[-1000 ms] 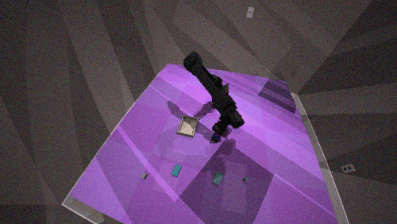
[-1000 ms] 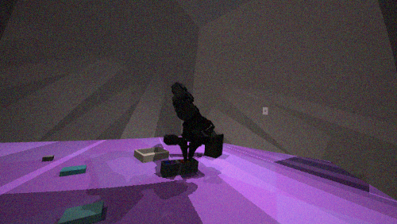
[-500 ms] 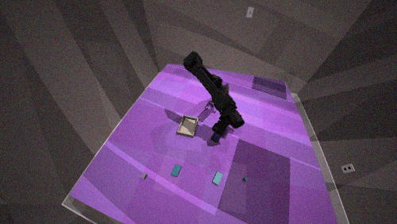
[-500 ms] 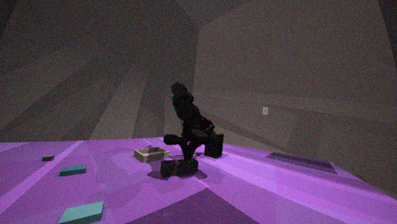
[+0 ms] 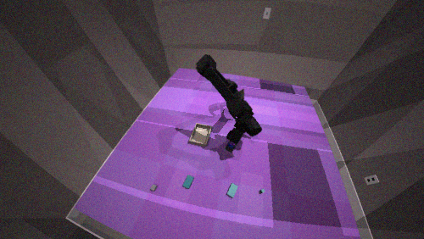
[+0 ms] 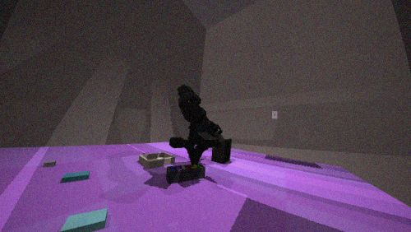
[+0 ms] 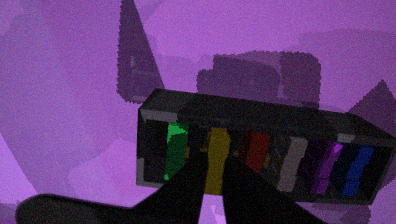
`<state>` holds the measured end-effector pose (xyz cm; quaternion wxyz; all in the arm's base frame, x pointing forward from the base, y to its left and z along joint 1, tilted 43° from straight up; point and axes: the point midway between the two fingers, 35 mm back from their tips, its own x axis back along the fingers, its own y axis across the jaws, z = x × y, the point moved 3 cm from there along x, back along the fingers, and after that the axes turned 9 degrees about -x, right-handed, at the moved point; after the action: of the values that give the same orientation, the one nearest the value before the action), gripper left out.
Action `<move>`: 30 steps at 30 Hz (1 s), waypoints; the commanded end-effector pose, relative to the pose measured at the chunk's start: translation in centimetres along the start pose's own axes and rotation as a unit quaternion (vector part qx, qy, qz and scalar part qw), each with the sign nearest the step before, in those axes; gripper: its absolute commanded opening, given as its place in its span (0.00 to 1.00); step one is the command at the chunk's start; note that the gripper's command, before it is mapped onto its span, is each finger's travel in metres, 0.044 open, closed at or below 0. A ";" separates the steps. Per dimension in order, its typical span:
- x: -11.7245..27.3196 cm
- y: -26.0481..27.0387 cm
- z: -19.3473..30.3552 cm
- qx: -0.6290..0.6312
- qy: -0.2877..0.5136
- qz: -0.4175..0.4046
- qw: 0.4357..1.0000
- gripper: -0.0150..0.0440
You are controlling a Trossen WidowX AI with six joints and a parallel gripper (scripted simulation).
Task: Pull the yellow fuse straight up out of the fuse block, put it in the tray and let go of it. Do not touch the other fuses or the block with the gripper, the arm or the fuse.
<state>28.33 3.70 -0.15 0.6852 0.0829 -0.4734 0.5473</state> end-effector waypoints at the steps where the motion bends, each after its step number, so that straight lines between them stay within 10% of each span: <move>1: 0.3 0.0 -0.1 -0.002 -0.002 0.000 1.000 0.25; 30: 1.7 0.0 -0.1 -0.001 -0.002 0.001 1.000 0.25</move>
<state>28.30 4.67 0.96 0.6842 0.0822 -0.4723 0.5496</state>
